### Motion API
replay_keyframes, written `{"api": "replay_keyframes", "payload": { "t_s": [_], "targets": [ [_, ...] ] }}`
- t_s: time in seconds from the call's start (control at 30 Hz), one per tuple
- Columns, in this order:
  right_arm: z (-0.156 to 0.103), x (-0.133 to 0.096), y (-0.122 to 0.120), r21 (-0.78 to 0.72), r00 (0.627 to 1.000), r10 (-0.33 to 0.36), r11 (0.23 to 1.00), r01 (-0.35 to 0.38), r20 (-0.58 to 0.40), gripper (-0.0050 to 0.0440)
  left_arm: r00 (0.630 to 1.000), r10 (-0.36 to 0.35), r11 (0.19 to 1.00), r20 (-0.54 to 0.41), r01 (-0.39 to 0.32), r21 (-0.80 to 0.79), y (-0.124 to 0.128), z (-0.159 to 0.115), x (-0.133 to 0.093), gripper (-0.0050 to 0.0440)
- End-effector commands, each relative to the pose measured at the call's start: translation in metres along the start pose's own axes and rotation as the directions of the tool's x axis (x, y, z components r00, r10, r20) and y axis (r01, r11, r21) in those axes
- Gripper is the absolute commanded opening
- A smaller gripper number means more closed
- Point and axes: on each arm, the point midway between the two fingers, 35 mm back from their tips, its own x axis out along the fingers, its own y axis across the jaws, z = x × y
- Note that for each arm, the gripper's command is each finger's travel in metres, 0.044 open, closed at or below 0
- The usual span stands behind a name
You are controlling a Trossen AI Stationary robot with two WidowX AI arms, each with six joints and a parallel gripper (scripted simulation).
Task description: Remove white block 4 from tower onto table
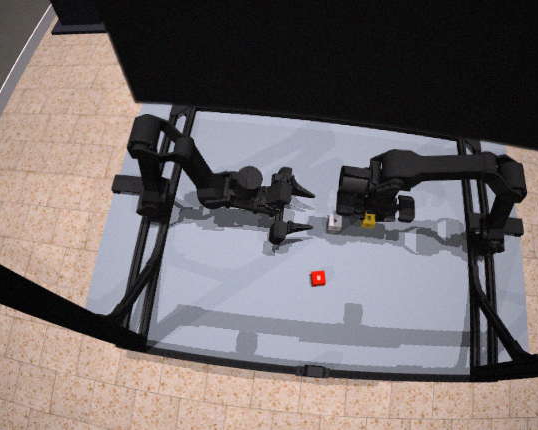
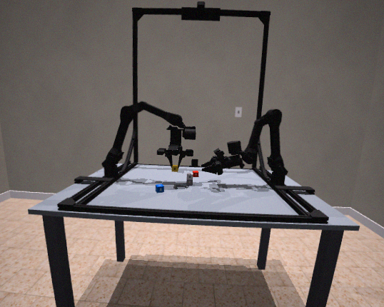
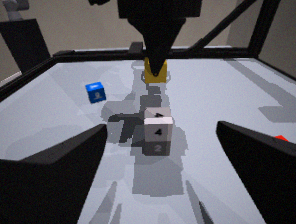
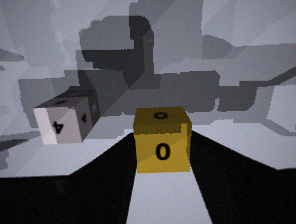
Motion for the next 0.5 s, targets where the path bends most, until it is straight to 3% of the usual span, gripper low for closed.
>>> {"api": "replay_keyframes", "payload": {
  "t_s": [0.0, 0.23, 0.47],
  "targets": [
    [0.000, 0.000, 0.000, -0.002, 1.000, 0.003, 1.000, -0.003, -0.002, 0.0000, 1.000, -0.005, 1.000, -0.006, 0.005, 0.002, -0.001, -0.019, 0.002, 0.0400],
    [0.000, 0.000, 0.000, -0.002, 1.000, 0.003, 1.000, -0.003, -0.002, 0.0000, 1.000, -0.005, 1.000, -0.006, 0.005, 0.002, -0.001, -0.019, 0.009, 0.0400],
    [0.000, 0.000, 0.000, -0.002, 1.000, 0.003, 1.000, -0.003, -0.002, 0.0000, 1.000, -0.005, 1.000, -0.006, 0.005, 0.002, -0.001, -0.019, 0.086, 0.0400]
  ]
}}
